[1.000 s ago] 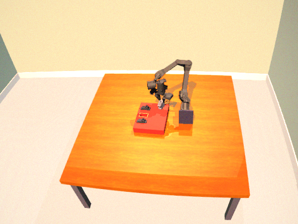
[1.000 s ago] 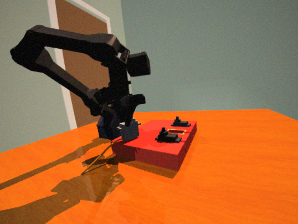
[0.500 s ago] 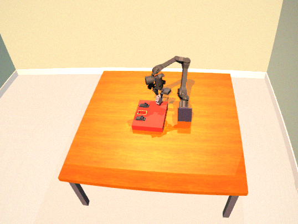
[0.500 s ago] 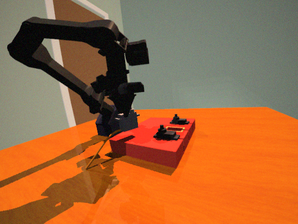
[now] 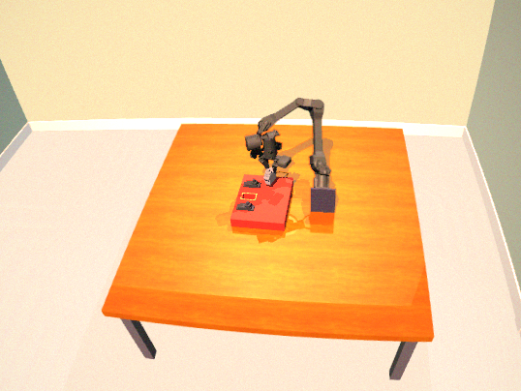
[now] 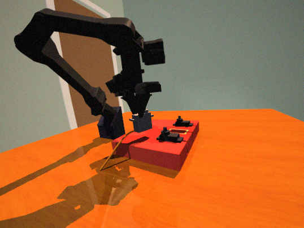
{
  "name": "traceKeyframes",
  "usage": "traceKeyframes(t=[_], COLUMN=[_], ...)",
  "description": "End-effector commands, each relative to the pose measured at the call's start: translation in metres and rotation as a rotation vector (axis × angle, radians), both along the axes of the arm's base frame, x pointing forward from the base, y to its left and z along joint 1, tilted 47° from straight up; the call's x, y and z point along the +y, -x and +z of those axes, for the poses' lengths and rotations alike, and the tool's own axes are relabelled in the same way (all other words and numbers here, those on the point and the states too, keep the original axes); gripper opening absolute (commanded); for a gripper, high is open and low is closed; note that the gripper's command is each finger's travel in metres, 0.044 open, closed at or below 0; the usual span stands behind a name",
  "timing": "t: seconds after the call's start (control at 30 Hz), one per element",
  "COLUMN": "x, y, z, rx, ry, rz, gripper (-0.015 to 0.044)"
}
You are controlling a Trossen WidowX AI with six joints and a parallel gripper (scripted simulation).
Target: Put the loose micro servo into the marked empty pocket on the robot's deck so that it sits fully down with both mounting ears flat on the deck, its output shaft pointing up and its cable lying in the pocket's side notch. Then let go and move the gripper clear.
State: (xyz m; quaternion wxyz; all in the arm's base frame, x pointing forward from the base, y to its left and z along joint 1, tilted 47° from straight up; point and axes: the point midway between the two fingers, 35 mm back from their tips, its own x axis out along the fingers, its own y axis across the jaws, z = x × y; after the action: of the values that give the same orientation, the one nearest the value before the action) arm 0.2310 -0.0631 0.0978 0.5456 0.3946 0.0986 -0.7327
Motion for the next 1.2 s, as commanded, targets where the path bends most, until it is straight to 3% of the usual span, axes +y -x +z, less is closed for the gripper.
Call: traceKeyframes(t=[0.0,0.7,1.17], x=[0.013,0.068,0.068], y=[-0.002,-0.013,-0.013], z=[-0.013,-0.071,-0.071], rx=[0.0,0.011,0.329], ry=[-0.006,-0.011,-0.052], rz=[0.002,0.013,0.319], gripper=[0.0,0.0,0.0])
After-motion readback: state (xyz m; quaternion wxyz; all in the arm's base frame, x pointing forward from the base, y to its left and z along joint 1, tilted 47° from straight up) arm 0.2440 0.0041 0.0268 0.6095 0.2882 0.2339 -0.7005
